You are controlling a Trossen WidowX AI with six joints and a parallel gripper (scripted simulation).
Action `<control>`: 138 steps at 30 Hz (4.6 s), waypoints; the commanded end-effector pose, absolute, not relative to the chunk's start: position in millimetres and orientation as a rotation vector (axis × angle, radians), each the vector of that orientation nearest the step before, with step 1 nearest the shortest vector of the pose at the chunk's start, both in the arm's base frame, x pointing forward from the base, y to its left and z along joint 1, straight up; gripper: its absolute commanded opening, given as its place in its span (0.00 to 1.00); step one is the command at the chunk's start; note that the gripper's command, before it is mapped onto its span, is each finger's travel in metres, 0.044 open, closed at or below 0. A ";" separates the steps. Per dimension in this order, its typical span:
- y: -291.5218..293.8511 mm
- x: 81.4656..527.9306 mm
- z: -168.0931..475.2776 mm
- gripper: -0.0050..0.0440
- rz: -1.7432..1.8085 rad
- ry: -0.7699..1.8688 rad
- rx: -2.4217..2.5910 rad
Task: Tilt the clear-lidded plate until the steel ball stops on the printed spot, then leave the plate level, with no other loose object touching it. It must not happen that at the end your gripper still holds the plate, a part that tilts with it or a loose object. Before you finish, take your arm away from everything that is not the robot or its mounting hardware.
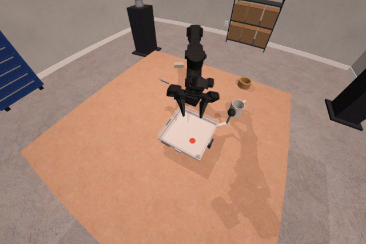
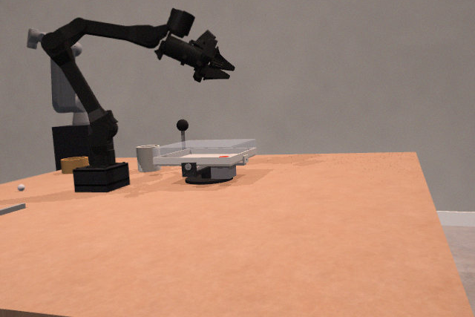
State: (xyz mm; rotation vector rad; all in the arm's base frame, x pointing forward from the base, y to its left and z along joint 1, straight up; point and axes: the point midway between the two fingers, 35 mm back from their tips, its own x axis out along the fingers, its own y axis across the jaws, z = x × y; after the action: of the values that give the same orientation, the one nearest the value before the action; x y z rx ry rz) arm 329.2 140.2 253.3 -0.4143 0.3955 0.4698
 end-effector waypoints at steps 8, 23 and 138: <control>227.9 284.7 209.2 0.71 0.849 0.597 -0.782; 298.5 181.3 164.6 0.71 1.371 0.743 -1.325; 277.0 132.9 87.9 0.41 1.727 0.776 -1.728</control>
State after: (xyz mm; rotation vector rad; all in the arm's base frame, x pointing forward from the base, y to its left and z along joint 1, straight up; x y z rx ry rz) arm 132.8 277.4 89.5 -1.7244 0.7747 1.7254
